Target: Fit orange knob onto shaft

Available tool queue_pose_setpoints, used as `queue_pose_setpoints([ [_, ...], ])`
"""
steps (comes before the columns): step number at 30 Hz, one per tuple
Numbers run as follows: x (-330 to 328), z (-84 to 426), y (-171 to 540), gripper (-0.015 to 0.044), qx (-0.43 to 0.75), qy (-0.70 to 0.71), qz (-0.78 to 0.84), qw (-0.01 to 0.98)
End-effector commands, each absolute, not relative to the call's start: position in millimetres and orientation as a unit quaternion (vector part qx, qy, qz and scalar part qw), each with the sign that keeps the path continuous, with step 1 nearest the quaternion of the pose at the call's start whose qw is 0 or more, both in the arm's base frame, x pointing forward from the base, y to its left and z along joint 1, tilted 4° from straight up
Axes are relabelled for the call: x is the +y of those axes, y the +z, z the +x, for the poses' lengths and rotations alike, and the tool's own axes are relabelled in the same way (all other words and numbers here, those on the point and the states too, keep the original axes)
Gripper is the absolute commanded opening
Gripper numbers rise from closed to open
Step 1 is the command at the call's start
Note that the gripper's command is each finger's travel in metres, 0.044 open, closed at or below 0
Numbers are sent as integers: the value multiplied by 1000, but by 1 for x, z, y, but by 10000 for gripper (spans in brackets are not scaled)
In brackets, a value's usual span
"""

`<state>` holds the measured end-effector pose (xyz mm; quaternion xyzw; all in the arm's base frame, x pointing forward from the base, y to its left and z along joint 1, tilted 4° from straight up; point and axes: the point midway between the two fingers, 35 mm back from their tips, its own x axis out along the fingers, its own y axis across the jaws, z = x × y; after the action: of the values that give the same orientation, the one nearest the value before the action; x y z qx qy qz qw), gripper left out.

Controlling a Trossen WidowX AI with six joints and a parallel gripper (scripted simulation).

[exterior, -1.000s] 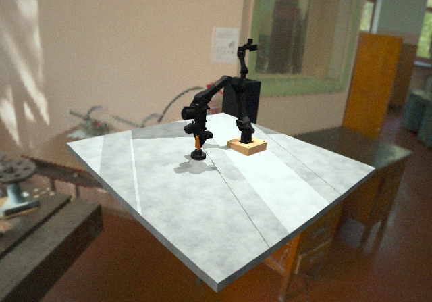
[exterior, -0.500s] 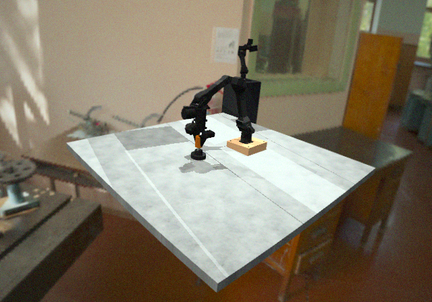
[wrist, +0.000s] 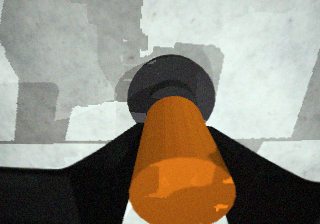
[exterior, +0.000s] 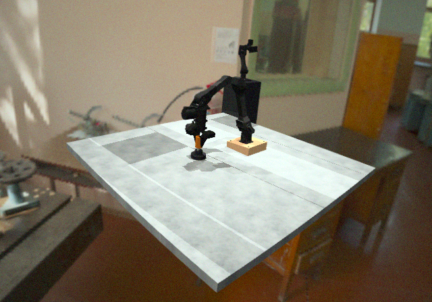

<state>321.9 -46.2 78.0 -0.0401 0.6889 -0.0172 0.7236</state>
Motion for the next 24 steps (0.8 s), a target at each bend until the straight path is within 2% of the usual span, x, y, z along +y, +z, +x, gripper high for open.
queue_pose_setpoints([
  [1,-46,323,78,0,688,-15,-41,725],
  [24,-46,322,79,0,686,57,-116,716],
])
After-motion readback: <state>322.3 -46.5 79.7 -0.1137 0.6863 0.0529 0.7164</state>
